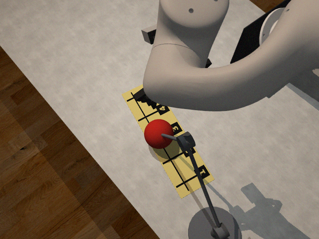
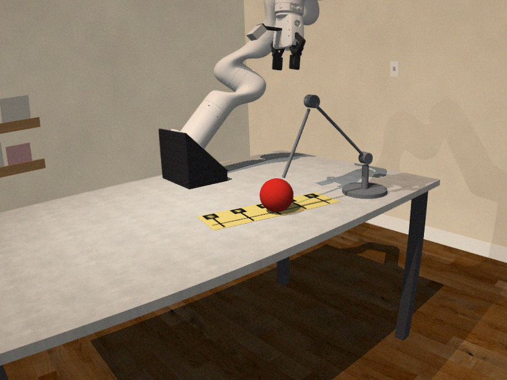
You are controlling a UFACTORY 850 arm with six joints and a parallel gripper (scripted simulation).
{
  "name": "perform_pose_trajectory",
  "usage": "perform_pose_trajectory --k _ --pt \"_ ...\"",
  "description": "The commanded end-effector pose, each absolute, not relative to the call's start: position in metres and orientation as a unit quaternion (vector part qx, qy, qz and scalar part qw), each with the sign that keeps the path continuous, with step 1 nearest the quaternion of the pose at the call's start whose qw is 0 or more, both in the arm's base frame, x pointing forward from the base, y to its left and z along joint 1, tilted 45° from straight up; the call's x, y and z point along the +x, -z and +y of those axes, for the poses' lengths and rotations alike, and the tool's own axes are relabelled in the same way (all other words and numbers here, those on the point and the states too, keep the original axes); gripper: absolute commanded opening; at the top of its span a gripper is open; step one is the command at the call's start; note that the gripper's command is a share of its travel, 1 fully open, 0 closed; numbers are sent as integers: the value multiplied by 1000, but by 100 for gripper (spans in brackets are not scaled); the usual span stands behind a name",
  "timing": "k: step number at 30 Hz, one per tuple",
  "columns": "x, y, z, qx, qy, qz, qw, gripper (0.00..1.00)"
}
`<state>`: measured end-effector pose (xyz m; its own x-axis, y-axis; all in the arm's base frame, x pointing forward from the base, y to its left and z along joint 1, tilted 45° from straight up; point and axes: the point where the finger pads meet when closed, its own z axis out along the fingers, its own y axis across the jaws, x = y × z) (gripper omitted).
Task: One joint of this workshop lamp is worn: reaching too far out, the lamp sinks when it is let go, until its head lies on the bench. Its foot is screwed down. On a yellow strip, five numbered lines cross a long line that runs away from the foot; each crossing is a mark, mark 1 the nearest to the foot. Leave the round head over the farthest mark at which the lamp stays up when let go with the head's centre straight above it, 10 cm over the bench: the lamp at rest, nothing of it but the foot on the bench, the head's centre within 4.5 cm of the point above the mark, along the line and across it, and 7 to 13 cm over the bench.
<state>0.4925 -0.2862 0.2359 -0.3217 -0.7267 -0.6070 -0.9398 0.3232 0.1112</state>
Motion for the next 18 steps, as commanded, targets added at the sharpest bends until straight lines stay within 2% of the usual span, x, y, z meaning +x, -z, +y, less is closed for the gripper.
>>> perform_pose_trajectory --k 1,18 --pt "487 -223 -299 -534 -229 780 232 100" --pt "475 -196 -325 -534 -229 780 232 100"
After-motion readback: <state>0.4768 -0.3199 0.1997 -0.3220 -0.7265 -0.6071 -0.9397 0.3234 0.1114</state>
